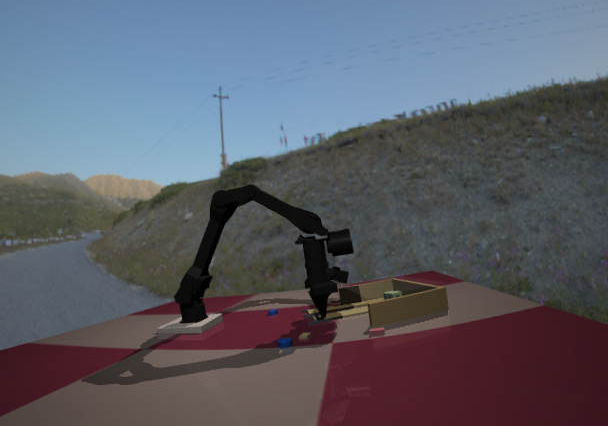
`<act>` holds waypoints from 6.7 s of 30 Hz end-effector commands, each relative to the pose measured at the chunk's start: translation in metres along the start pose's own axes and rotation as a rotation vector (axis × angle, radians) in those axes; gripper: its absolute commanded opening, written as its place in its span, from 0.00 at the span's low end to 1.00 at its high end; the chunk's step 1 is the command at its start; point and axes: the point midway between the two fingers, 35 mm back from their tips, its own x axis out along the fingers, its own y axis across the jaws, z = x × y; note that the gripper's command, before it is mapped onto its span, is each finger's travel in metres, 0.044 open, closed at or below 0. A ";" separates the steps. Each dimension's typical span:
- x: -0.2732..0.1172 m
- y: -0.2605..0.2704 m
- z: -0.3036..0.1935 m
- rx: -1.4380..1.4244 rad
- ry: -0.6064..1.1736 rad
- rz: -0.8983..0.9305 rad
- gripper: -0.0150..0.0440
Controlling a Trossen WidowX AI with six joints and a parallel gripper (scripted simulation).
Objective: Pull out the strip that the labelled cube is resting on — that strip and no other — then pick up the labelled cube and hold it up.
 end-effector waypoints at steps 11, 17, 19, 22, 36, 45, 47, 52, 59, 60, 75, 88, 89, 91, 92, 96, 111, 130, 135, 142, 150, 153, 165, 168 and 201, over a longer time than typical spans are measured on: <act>0.004 0.001 0.000 0.001 0.001 0.006 0.25; 0.004 0.001 0.001 0.001 0.001 0.006 0.25; 0.005 0.001 0.001 0.001 0.001 0.006 0.25; 0.005 0.001 0.001 0.001 0.001 0.006 0.25; 0.006 0.000 -0.015 0.001 0.003 0.006 0.25; 0.006 0.000 -0.029 0.001 0.004 0.006 0.25; 0.007 0.000 -0.032 0.001 0.004 0.006 0.25; 0.007 0.000 -0.040 0.001 0.005 0.006 0.25; 0.008 -0.001 -0.051 0.001 0.006 0.006 0.25; 0.008 -0.001 -0.052 0.001 0.006 0.006 0.25; 0.009 -0.001 -0.074 0.001 0.008 0.006 0.25; 0.009 -0.001 -0.094 0.000 0.010 0.006 0.25; 0.009 -0.001 -0.095 0.000 0.010 0.006 0.25; 0.009 -0.001 -0.098 0.000 0.010 0.006 0.25; 0.009 -0.001 -0.100 0.000 0.011 0.006 0.25; 0.009 -0.001 -0.106 0.000 0.011 0.005 0.25; 0.009 -0.001 -0.127 0.000 0.013 0.005 0.25; 0.009 -0.001 -0.155 0.000 0.016 0.005 0.25; 0.009 -0.001 -0.163 0.000 0.016 0.005 0.25; 0.009 -0.001 -0.173 0.000 0.017 0.005 0.25; 0.009 -0.001 -0.183 0.000 0.018 0.005 0.25; 0.009 -0.001 -0.183 0.000 0.018 0.005 0.25; 0.009 -0.001 -0.183 0.000 0.018 0.005 0.25; 0.009 -0.001 -0.183 0.000 0.018 0.005 0.25; -0.041 -0.001 -0.129 -0.161 0.013 0.007 0.74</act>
